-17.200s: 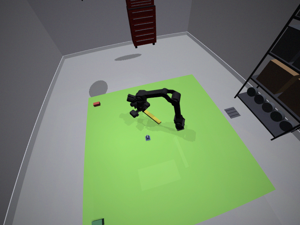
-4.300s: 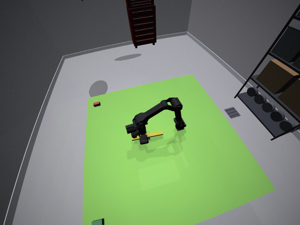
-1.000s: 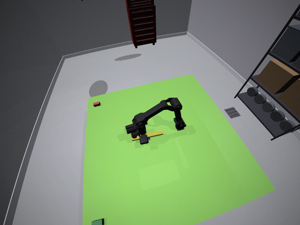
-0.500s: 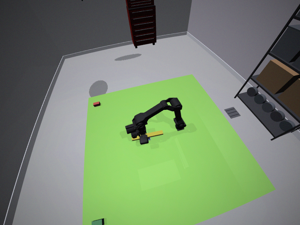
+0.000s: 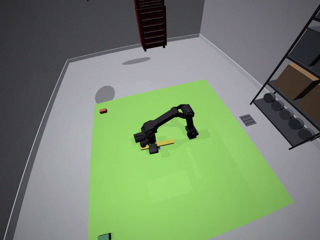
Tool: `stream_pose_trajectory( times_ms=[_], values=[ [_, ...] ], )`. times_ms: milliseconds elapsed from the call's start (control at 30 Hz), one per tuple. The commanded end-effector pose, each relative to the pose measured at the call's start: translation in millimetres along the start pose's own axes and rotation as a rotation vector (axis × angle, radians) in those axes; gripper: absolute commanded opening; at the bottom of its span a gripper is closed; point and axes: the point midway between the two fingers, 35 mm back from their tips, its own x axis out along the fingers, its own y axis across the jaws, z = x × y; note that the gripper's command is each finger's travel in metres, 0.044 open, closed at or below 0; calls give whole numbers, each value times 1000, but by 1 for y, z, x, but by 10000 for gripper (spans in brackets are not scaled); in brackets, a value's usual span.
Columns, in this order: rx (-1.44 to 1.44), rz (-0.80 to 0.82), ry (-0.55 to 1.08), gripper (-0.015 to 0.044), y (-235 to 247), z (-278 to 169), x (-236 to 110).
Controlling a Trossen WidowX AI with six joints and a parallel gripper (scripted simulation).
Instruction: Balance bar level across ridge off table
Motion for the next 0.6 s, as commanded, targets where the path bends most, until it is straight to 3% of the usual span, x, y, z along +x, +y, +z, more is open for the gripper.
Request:
stream_pose_trajectory(
  times_ms=[0,567],
  values=[
    [4,-1,-3,0,0,1,-1],
    [0,0,0,0,0,0,0]
  ],
)
